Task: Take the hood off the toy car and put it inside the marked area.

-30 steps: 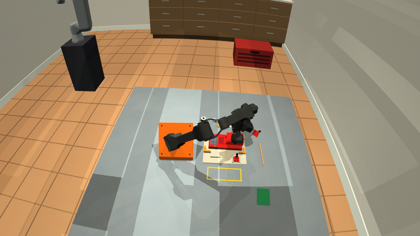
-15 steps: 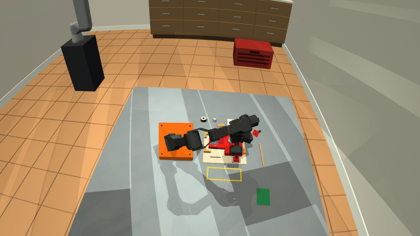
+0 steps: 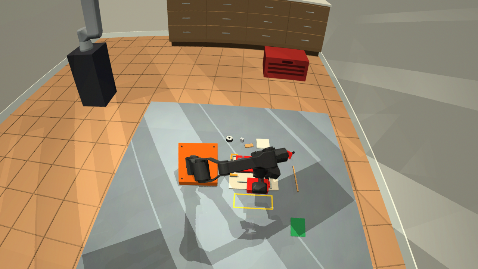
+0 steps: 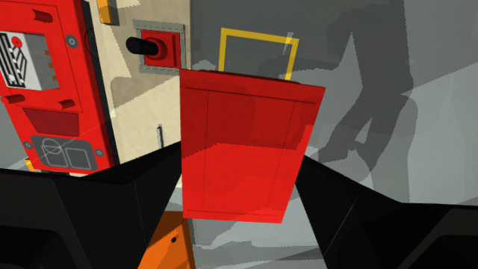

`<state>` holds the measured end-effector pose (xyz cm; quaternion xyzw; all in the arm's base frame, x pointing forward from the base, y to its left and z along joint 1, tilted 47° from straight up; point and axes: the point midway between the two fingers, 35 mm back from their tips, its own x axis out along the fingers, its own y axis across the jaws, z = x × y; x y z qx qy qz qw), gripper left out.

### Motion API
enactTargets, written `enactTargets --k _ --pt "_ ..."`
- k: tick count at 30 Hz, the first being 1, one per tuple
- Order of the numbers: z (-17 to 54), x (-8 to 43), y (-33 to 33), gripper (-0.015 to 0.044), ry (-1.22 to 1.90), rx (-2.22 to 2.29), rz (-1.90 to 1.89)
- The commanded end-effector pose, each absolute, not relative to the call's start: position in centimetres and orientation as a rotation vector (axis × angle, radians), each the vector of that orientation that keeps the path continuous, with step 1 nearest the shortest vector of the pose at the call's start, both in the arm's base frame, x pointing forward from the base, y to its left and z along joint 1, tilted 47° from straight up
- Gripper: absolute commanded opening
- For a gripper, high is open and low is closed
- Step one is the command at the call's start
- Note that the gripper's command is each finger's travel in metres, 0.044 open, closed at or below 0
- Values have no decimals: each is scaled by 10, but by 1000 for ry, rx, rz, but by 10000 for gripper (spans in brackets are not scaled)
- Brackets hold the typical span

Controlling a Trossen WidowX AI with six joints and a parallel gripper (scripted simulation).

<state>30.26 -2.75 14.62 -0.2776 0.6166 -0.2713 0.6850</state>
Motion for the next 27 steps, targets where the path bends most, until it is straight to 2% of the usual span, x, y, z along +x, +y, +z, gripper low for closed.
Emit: enactTargets --k 1,27 --pt "155 294 -36 0 1378 -630 -611" --pt "141 298 -51 0 1379 -628 -609"
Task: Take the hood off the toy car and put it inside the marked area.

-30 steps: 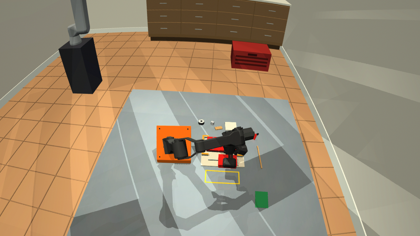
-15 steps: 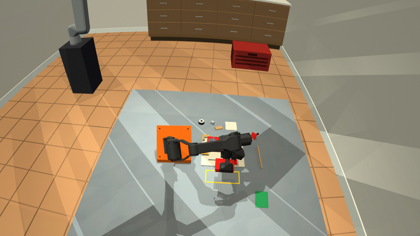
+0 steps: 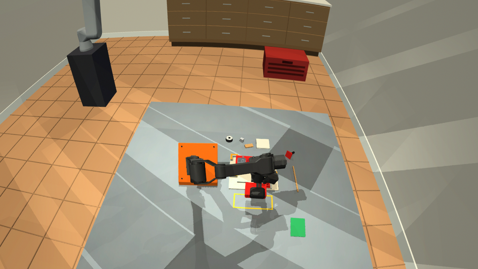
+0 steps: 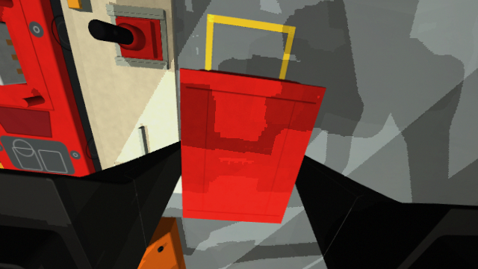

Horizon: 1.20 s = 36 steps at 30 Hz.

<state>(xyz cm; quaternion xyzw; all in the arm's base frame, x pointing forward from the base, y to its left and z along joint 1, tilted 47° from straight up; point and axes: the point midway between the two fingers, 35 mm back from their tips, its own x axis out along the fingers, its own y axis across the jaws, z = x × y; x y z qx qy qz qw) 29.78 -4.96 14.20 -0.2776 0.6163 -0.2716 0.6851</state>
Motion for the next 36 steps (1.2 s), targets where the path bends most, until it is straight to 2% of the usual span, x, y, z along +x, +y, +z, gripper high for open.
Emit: enactTargets --k 1,36 --pt "140 298 -52 0 1379 -628 -609" --pt "118 301 -76 0 1377 -629 -610"
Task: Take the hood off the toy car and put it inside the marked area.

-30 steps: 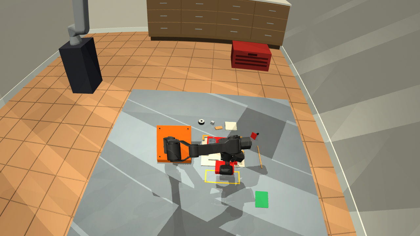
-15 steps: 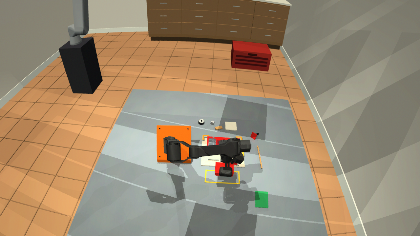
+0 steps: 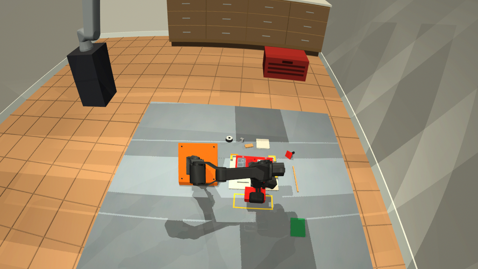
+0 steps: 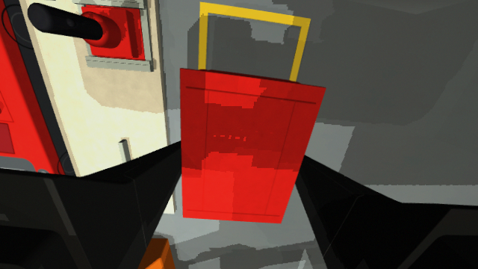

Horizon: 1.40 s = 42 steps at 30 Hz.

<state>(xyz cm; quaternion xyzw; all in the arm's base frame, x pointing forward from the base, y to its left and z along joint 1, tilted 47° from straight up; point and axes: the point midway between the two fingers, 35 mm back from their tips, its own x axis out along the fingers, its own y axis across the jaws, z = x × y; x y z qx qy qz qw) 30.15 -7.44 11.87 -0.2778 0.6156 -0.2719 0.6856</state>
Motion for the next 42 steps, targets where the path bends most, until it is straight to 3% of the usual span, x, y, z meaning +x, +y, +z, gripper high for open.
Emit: enactTargets --k 1,42 --pt "117 301 -77 0 1377 -629 -610" --pt "98 302 -99 0 1376 -632 -614"
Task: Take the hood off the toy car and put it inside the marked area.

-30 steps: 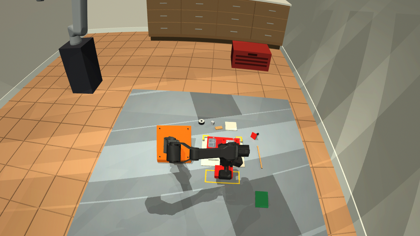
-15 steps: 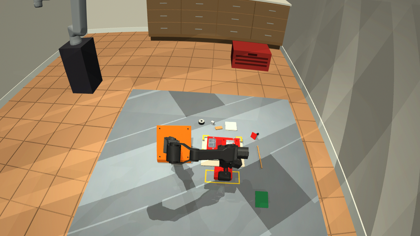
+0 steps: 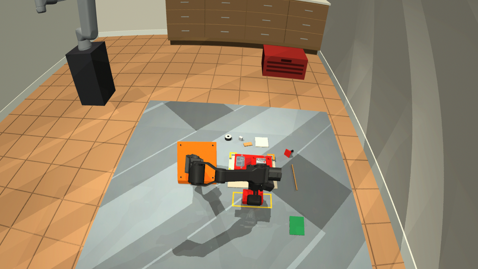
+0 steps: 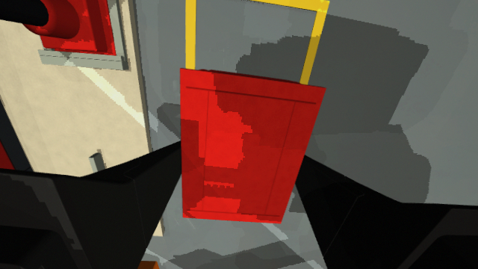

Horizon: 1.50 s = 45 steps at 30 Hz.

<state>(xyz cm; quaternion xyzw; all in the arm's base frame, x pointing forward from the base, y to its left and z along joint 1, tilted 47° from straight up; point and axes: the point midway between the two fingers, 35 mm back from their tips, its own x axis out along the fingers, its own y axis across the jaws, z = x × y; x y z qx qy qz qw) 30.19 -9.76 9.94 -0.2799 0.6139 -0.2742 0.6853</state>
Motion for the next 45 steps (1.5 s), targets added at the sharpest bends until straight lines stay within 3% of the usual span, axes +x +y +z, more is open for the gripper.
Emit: enactTargets --k 1,24,40,45 --pt "98 302 -99 0 1376 -632 -614" --pt "90 303 -107 0 1375 -633 -615" --pt "93 303 -105 420 1374 -629 -617" --pt "120 301 -74 440 1375 -628 -613"
